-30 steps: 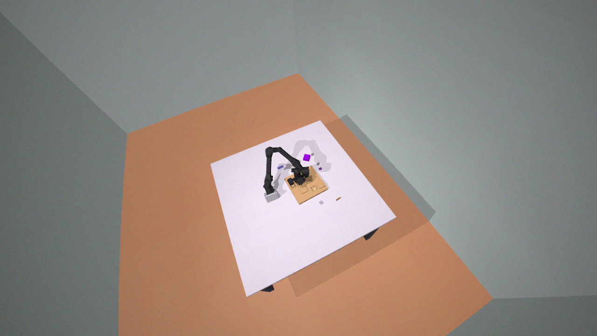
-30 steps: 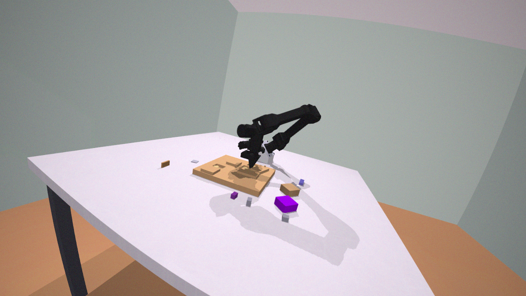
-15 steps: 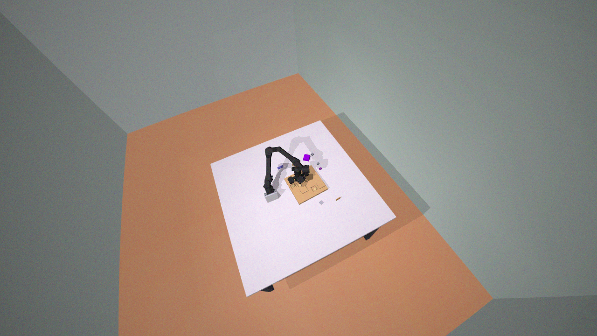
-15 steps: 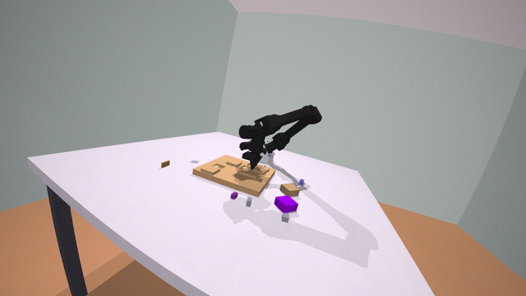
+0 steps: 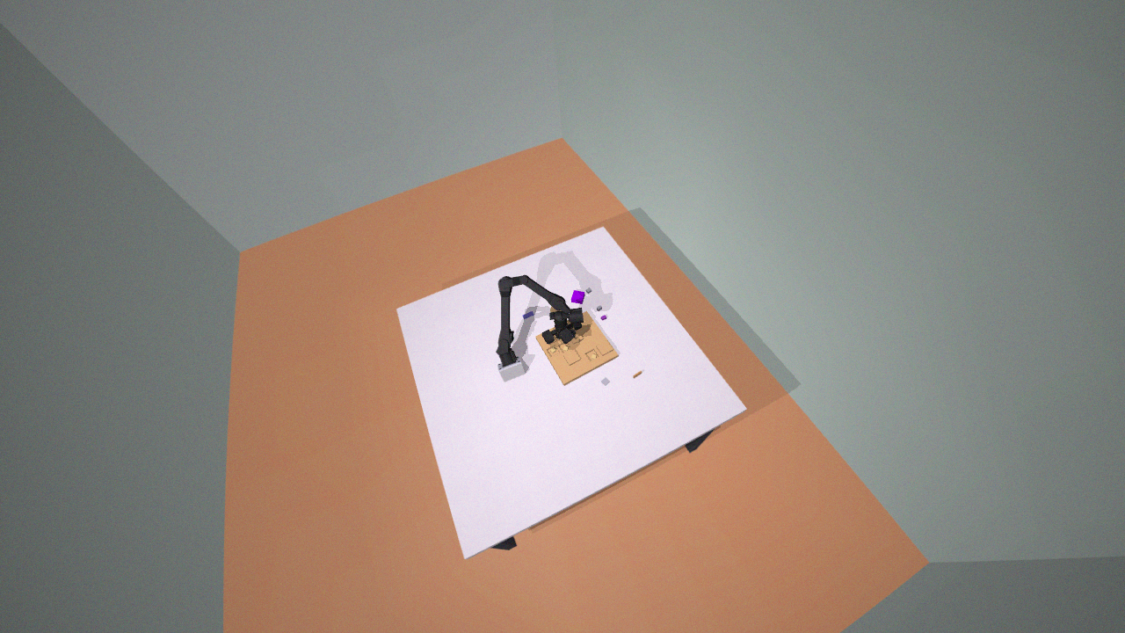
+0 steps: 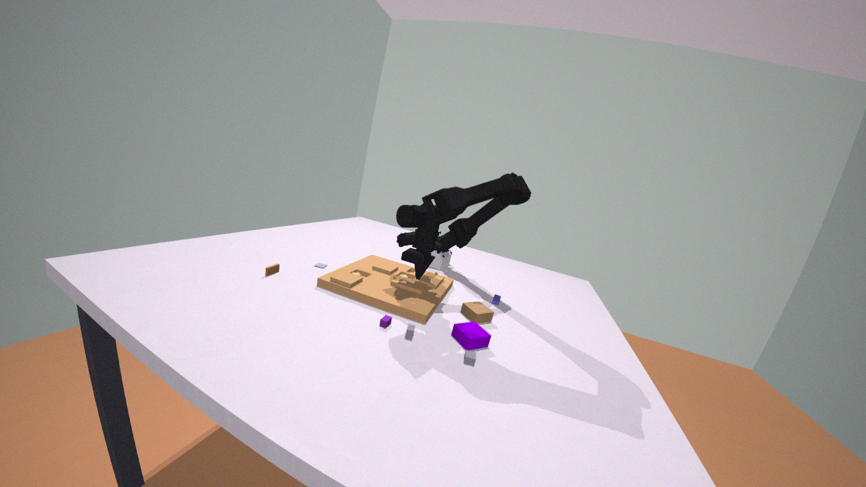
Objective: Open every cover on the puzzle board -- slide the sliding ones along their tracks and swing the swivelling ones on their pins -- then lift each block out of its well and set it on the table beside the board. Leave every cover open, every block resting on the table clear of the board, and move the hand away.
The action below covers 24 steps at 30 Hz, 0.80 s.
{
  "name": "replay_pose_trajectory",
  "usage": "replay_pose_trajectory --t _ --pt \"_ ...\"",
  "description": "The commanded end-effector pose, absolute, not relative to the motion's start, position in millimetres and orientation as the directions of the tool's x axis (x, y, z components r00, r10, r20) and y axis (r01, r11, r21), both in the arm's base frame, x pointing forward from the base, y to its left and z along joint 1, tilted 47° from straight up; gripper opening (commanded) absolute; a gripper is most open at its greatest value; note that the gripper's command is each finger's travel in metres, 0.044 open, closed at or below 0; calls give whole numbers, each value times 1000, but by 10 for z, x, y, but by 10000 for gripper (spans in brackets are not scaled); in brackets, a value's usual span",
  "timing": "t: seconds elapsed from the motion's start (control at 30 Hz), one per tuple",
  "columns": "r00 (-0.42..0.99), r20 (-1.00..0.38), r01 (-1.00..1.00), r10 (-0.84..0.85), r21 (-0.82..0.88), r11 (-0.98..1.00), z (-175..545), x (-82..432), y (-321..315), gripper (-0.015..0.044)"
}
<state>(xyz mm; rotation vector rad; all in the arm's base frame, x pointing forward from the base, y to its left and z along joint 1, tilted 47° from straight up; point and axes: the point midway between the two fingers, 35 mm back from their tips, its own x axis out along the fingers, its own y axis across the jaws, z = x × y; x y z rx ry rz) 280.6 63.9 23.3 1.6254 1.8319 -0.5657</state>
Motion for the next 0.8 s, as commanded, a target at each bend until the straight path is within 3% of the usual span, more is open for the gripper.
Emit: replay_pose_trajectory --t 0.0,0.77 --pt "-43 -692 984 721 95 150 290 2838 588 0" --pt "-43 -693 984 719 94 150 493 2859 374 0"
